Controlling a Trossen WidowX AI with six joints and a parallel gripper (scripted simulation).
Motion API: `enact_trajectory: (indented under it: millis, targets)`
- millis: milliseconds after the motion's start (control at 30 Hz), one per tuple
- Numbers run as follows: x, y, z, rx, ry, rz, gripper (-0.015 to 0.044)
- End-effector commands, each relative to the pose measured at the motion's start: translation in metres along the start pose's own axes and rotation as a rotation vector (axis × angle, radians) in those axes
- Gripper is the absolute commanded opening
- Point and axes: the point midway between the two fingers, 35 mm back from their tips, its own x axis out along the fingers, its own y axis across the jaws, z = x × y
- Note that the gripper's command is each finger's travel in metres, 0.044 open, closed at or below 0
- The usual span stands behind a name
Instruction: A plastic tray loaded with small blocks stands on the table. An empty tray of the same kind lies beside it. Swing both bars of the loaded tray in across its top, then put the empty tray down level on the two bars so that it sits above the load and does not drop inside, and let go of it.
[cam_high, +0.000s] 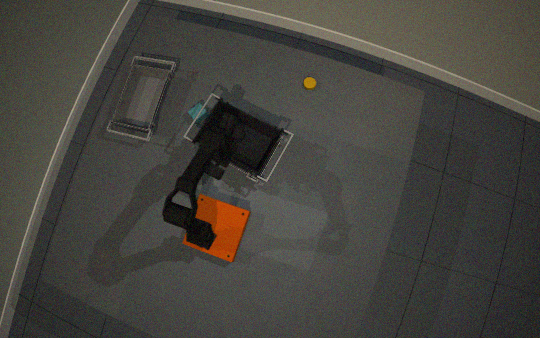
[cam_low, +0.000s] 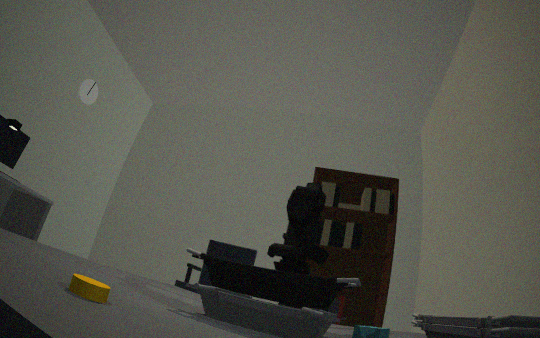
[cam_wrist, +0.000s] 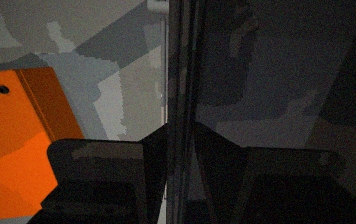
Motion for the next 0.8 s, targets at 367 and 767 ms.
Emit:
enact_trajectory:
  millis: [367, 767]
  targets:
    - [0.0066, 0.0103, 0.0003, 0.001, -0.003, 0.041, 0.0]
    - [0.0066, 0.0103, 0.0003, 0.001, -0.003, 0.041, 0.0]
